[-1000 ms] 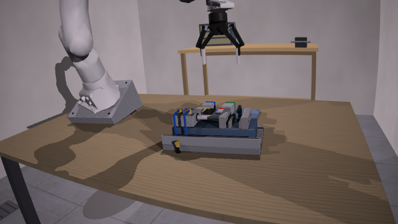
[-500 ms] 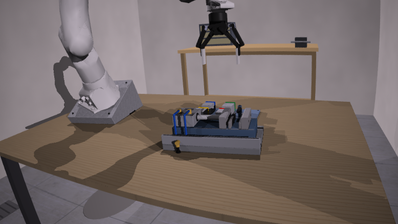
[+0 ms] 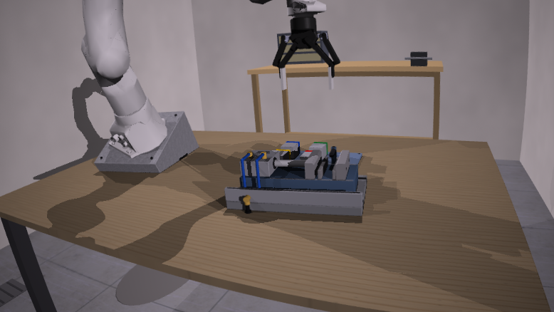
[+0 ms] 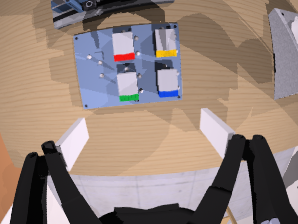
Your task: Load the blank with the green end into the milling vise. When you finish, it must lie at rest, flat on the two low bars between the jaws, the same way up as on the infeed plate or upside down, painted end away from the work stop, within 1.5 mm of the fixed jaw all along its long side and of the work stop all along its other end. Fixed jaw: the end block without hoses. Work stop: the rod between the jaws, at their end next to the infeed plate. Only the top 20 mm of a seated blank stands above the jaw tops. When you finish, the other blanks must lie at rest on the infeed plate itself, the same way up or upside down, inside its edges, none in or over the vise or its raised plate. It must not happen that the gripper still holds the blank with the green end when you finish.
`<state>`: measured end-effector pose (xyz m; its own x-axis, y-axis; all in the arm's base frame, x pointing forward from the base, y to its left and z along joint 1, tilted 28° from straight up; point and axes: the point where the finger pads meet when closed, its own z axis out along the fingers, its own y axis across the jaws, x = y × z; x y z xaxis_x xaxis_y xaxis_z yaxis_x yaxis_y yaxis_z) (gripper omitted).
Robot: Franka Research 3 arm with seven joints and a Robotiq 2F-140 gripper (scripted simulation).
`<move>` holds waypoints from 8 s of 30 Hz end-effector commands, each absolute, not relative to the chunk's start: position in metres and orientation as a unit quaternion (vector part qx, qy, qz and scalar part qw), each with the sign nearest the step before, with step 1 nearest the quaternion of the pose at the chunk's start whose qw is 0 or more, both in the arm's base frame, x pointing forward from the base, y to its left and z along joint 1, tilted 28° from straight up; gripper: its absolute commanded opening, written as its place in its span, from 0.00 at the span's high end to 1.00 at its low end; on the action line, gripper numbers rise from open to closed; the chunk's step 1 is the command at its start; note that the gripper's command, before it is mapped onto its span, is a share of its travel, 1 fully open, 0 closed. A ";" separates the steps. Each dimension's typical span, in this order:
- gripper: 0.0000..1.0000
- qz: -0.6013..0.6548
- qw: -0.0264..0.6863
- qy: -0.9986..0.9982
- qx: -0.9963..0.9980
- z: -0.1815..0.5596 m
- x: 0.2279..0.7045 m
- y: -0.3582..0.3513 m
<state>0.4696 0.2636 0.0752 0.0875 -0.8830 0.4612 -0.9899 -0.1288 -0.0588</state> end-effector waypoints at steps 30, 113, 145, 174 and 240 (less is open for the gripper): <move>0.00 0.197 0.135 -0.646 0.725 0.075 0.470 0.264; 0.00 0.198 0.135 -0.646 0.725 0.022 0.479 0.234; 0.00 0.198 0.135 -0.644 0.727 0.013 0.474 0.256; 0.00 0.198 0.135 -0.646 0.725 0.014 0.475 0.252; 0.00 0.198 0.136 -0.644 0.726 0.014 0.474 0.252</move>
<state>0.4744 0.2523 0.0137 0.0908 -0.8820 0.4624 -0.9895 -0.1324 -0.0582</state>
